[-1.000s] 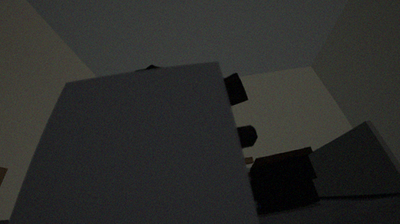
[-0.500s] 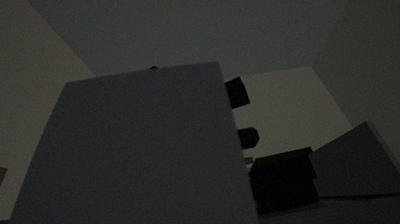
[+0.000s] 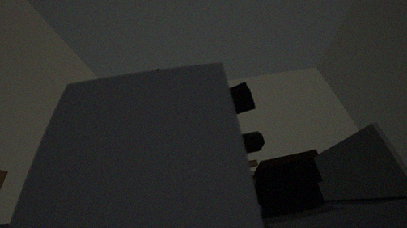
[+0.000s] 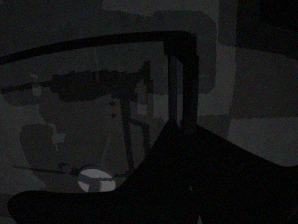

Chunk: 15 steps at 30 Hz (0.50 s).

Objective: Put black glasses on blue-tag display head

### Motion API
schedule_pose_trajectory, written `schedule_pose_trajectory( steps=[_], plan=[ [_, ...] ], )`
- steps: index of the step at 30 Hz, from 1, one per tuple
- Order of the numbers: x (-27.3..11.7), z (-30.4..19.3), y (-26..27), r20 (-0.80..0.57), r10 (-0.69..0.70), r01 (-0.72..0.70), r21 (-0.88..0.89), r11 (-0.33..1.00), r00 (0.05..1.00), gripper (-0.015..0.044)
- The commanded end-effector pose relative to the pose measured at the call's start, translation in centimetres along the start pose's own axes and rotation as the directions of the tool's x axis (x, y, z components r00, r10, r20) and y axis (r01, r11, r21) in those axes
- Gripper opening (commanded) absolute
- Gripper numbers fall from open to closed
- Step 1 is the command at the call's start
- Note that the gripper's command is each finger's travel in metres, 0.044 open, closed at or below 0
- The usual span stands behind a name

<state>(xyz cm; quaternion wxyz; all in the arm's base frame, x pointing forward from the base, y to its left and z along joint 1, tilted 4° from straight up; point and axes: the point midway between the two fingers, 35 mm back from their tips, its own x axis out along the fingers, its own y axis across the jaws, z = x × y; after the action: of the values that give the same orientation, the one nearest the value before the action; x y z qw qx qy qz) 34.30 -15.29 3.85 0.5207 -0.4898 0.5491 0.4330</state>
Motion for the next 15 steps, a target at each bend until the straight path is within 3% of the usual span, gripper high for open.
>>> schedule_pose_trajectory(
  steps=[1,15],
  plan=[
    [0.04,0.39,-0.02,0.000,0.003,-0.003,0.000,1.000,1.000,0.0000],
    [0.04,0.33,-0.03,0.000,0.003,-0.003,0.000,1.000,1.000,0.0000]
  ],
)
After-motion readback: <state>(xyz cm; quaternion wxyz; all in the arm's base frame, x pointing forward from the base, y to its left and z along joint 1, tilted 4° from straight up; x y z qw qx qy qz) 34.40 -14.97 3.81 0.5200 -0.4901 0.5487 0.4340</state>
